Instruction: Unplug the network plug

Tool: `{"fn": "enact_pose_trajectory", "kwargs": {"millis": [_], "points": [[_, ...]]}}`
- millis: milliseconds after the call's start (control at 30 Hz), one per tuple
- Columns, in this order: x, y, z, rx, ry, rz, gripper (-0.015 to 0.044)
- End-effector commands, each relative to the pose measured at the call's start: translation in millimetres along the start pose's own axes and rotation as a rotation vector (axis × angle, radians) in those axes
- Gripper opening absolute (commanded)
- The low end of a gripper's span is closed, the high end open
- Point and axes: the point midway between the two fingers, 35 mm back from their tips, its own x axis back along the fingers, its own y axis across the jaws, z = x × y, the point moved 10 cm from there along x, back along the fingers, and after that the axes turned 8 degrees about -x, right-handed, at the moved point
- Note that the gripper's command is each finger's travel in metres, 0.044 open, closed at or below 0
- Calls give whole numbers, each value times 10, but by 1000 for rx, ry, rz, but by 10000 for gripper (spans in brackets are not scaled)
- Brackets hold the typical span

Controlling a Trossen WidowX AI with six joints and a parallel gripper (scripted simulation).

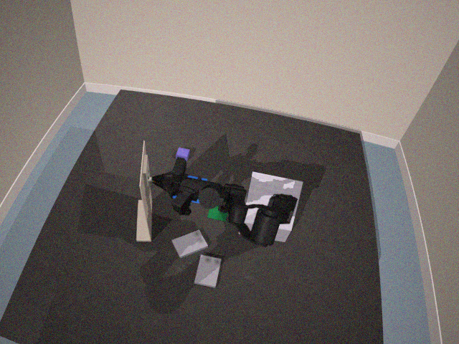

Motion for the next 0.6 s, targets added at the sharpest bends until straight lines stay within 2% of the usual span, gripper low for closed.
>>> {"fn": "enact_pose_trajectory", "kwargs": {"millis": [0, 567], "points": [[34, 2, 9, 5, 1, -3, 0], [133, -2, 39, 6, 1, -3, 0]]}}
